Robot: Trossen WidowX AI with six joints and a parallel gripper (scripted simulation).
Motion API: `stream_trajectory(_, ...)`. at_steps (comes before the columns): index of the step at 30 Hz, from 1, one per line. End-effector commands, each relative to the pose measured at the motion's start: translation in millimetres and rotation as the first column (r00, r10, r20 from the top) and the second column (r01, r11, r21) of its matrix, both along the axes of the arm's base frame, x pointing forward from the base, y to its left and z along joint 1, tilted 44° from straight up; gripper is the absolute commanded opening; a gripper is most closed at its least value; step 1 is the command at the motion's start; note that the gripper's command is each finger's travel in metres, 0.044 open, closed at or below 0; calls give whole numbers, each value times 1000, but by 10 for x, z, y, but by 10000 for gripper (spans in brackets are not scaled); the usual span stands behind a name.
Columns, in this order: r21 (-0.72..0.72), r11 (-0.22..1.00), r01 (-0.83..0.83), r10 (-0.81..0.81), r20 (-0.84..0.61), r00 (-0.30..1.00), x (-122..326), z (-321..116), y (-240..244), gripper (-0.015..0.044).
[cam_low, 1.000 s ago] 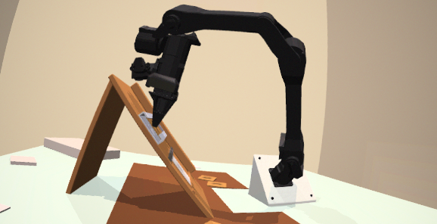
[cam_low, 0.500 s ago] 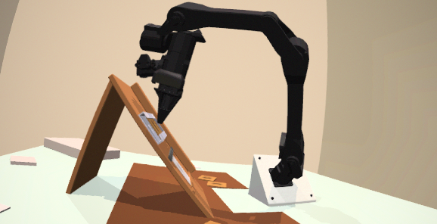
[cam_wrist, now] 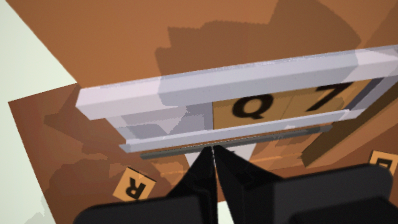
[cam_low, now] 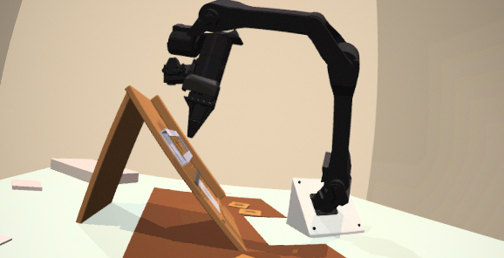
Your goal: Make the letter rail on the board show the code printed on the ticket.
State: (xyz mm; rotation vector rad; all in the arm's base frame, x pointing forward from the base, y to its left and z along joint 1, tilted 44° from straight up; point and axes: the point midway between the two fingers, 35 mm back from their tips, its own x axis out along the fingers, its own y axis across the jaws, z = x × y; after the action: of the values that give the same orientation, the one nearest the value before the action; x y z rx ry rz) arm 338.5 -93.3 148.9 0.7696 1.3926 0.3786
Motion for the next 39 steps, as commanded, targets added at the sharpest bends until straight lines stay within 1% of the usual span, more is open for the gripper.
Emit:
stream_trajectory(1,1,1000,26,-27,26,999,-42,35,-72,52)
stream_trajectory(6,0,974,225,-219,226,949,-447,288,-549,184)
stream_trajectory(12,-18,896,443,-387,455,802,-1025,519,-922,341)
stream_trajectory(16,-22,885,466,-400,479,782,-1091,538,-950,440)
stream_trajectory(39,-22,885,466,-400,479,782,-1091,538,-950,440)
